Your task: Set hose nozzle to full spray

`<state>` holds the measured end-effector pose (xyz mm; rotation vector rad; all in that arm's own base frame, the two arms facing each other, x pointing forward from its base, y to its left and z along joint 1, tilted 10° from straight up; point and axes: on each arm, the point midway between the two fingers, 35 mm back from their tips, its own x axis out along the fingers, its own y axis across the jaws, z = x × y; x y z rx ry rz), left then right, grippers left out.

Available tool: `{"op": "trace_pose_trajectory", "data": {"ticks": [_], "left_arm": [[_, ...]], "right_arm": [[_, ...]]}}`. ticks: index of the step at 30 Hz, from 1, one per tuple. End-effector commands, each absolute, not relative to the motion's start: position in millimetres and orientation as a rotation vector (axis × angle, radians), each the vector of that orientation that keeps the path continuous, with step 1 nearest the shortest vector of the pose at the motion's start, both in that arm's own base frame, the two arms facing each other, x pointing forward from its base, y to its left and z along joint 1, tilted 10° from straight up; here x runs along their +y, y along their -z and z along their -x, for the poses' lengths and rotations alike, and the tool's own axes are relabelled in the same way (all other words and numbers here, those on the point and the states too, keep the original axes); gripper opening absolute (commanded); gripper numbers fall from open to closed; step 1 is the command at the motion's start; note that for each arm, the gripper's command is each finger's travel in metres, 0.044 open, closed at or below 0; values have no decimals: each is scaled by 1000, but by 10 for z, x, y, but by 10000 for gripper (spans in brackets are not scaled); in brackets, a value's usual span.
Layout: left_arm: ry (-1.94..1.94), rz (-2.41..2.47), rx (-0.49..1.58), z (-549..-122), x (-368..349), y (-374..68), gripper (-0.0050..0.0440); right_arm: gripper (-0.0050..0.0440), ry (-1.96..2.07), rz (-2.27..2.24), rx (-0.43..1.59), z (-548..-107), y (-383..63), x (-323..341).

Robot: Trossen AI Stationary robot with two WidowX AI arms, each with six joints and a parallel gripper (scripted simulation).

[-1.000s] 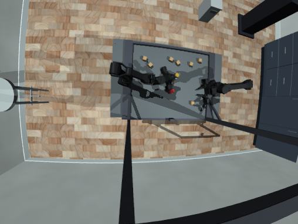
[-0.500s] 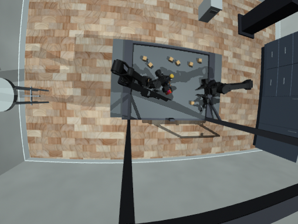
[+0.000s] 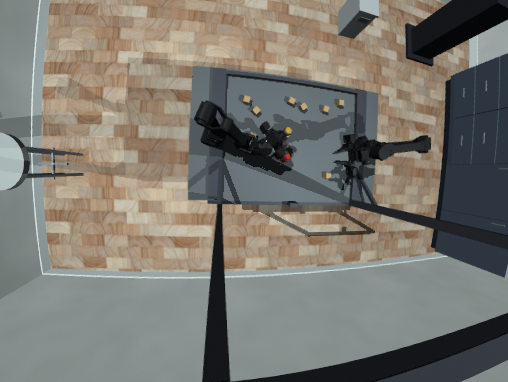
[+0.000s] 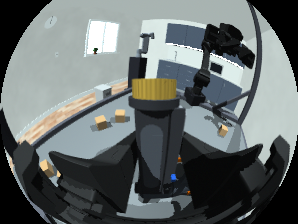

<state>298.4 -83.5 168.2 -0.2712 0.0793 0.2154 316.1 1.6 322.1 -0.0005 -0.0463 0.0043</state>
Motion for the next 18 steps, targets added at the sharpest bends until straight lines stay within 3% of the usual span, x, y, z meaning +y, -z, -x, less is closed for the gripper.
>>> {"op": "trace_pose_trajectory", "data": {"ticks": [1, 18], "left_arm": [[-217, 296, 55, -2994, -843, -1759, 173], [-216, 291, 63, -3016, -855, -1583, 173]], "right_arm": [[173, -8, -1, -65, -3147, -3288, 20], [173, -8, -1, -65, -3147, -3288, 20]]}}
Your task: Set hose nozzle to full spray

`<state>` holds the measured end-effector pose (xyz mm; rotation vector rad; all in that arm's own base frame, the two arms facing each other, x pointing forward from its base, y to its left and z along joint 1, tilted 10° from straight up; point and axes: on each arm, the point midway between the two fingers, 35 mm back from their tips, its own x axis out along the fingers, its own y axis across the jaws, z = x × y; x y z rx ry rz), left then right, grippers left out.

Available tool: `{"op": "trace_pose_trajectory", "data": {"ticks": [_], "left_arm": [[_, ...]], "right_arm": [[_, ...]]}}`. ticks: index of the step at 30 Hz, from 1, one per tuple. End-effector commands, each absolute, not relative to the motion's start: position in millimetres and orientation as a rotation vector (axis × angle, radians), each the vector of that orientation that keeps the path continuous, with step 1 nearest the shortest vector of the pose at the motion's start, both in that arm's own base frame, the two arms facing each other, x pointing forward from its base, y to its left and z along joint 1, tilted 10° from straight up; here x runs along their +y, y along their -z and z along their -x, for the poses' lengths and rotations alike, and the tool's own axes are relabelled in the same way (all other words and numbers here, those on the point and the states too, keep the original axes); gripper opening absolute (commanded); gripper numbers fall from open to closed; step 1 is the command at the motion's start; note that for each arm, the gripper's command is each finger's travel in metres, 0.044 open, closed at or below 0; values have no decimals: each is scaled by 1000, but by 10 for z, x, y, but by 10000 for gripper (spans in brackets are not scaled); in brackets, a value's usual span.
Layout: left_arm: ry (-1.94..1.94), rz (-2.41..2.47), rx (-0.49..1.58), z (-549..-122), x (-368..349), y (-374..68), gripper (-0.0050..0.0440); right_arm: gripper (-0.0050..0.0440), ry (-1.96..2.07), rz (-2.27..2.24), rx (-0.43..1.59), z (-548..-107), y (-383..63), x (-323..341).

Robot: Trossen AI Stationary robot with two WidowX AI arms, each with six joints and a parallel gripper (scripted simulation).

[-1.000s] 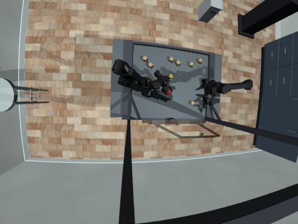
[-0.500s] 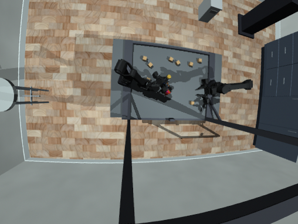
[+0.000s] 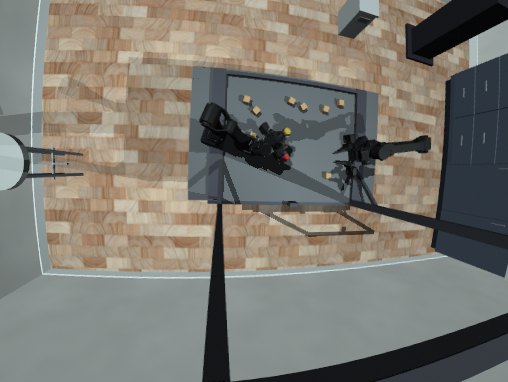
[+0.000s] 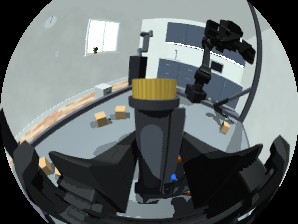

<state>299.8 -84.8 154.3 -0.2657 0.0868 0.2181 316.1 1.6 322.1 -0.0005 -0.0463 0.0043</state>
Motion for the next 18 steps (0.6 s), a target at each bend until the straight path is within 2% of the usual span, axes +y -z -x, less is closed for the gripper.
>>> {"op": "trace_pose_trajectory", "data": {"ticks": [1, 18], "left_arm": [[-216, 292, 61, -3019, -857, -1579, 173], [-215, 292, 64, -3044, -870, -1429, 173]], "right_arm": [[173, -8, -1, -65, -3147, -3288, 20], [173, -8, -1, -65, -3147, -3288, 20]]}}
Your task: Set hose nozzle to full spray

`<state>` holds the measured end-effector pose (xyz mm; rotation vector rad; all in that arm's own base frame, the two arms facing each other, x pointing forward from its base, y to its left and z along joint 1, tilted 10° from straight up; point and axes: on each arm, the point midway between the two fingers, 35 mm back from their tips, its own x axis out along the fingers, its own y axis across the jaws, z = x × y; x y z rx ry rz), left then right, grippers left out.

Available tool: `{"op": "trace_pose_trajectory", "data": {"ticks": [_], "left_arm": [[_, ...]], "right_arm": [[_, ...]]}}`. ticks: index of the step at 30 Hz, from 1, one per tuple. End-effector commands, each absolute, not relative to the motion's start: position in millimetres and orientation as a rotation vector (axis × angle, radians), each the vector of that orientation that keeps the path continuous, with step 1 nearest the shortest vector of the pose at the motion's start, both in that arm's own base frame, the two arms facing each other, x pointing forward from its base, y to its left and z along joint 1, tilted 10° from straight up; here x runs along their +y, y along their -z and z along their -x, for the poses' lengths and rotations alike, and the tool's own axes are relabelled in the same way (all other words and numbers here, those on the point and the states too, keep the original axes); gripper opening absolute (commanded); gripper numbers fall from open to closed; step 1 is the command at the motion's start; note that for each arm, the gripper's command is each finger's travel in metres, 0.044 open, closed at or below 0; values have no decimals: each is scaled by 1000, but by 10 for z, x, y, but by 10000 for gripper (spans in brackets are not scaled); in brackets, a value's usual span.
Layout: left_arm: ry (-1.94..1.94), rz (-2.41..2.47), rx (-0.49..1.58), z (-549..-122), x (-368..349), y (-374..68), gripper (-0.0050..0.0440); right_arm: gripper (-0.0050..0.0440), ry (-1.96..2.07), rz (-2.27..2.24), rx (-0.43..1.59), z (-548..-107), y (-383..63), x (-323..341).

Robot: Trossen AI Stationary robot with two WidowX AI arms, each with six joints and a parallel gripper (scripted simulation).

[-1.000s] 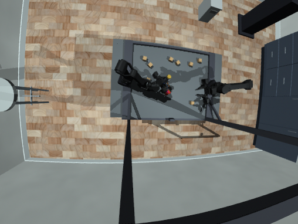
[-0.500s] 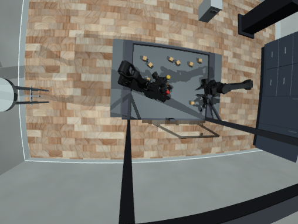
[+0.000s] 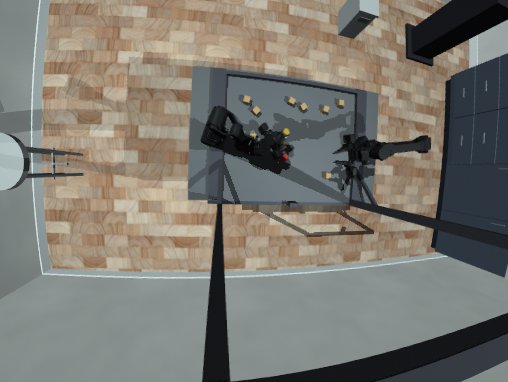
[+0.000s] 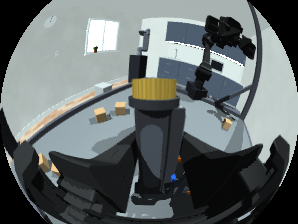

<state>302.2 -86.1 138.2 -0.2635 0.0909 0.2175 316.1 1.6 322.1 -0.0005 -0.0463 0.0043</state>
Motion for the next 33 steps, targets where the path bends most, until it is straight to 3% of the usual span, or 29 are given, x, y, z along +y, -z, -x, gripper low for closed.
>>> {"op": "trace_pose_trajectory", "data": {"ticks": [1, 33], "left_arm": [[-215, 293, 63, -3047, -872, -1422, 173], [-216, 290, 70, -3089, -892, -1135, 173]], "right_arm": [[173, -8, -1, -65, -3147, -3288, 20], [173, -8, -1, -65, -3147, -3288, 20]]}}
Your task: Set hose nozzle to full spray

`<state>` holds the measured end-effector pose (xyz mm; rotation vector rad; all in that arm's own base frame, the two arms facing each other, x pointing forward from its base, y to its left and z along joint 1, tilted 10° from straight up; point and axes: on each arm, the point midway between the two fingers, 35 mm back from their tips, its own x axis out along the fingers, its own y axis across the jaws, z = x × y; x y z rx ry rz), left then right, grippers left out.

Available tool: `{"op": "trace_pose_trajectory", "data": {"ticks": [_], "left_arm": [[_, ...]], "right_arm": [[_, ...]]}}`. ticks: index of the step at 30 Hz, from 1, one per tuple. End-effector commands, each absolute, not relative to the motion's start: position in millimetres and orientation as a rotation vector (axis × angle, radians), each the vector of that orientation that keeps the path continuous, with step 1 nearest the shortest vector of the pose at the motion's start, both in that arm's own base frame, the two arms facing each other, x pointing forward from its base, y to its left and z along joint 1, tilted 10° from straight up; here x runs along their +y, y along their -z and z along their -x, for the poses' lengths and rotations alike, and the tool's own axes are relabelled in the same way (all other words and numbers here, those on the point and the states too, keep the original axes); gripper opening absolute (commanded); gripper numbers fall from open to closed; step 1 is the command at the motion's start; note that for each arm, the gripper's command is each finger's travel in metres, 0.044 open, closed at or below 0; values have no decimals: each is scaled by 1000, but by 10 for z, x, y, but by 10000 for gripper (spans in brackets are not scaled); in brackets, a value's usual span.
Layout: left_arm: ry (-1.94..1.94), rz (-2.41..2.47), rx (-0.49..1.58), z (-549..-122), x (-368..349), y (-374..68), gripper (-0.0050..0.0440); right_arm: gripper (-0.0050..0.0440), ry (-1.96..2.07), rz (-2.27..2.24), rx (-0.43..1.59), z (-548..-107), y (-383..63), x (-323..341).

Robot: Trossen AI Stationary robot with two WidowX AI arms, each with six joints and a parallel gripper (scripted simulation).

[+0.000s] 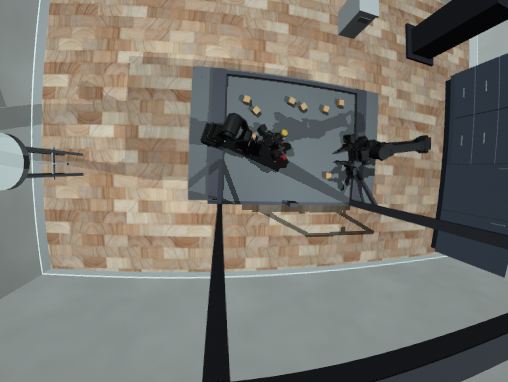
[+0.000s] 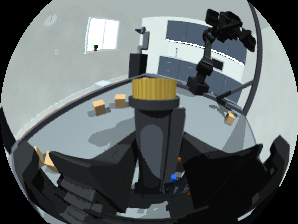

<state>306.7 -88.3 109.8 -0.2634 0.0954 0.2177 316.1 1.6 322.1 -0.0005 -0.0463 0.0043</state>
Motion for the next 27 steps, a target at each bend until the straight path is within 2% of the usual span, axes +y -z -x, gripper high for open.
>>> {"op": "trace_pose_trajectory", "data": {"ticks": [1, 27], "left_arm": [[-215, 291, 68, -3091, -894, -1130, 173], [-219, 284, 75, -3193, -877, -1018, 173]], "right_arm": [[173, -8, -1, -65, -3147, -3288, 20], [173, -8, -1, -65, -3147, -3288, 20]]}}
